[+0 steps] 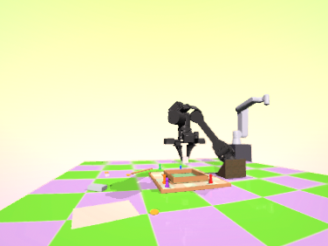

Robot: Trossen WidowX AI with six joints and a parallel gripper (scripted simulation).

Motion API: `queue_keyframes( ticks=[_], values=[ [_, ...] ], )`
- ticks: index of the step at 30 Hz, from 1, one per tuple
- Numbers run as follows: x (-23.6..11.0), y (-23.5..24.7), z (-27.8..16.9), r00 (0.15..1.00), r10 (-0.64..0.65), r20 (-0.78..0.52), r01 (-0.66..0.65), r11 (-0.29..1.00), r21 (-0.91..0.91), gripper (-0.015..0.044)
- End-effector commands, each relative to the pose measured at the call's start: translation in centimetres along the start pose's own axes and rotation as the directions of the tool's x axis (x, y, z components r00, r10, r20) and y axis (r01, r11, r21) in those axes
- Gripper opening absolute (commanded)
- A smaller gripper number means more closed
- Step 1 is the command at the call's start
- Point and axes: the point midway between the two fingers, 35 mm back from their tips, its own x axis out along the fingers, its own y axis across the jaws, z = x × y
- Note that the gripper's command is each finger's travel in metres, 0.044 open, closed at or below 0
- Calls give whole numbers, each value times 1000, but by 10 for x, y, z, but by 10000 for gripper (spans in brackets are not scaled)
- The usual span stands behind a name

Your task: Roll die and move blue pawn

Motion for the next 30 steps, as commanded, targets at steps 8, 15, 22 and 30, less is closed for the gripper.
queue_keyframes(
  ticks=[8, 15, 22, 30],
  values=[
    [7, 5, -7, 993, 48, 108, -42, 998, -56, 0],
    [13, 11, -5, 937, 113, 330, -96, 993, -68, 0],
    [16, 12, -4, 833, 117, 540, -87, 993, -81, 0],
    [18, 13, -4, 675, 47, 736, -2, 998, -62, 0]
  ],
)
